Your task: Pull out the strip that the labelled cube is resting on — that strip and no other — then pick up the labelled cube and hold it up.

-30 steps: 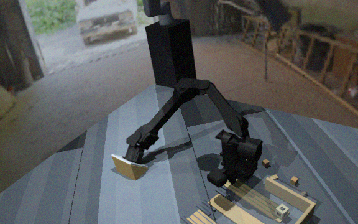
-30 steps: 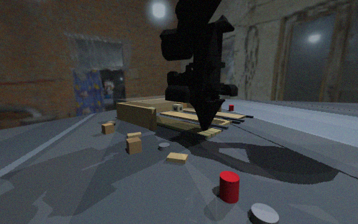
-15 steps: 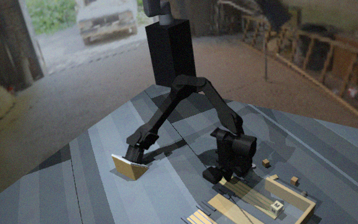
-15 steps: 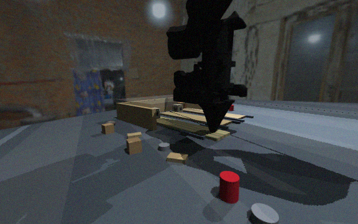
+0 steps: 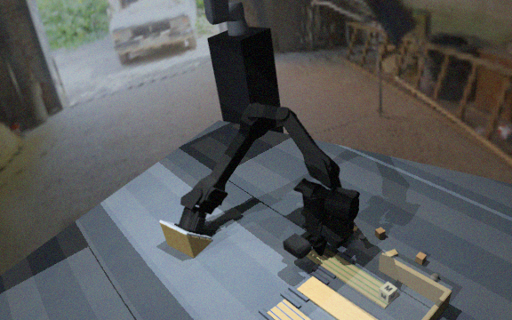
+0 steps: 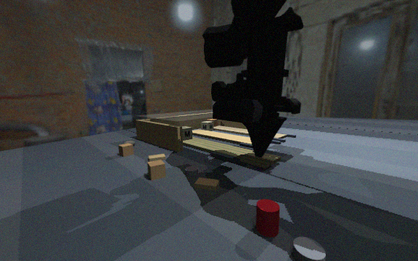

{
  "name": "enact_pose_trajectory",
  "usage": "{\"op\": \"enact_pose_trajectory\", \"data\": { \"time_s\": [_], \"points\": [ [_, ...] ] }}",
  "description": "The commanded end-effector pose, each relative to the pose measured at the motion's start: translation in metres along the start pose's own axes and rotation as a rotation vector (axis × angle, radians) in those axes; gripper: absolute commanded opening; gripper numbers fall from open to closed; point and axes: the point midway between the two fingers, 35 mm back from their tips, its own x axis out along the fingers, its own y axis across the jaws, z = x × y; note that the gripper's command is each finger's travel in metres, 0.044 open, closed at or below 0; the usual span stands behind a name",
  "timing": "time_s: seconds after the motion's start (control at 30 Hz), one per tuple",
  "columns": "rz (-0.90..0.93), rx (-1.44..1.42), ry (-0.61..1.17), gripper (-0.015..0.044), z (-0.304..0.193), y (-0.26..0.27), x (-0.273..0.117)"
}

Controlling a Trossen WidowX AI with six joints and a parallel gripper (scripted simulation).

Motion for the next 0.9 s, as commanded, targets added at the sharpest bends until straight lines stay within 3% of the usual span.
{"op": "enact_pose_trajectory", "data": {
  "time_s": [0.0, 0.87],
  "points": [
    [-0.003, 0.005, 0.028, 0.0000, -0.013, 0.001, 0.007],
    [-0.003, 0.007, 0.030, 0.0000, -0.052, 0.000, 0.007]
  ]
}}
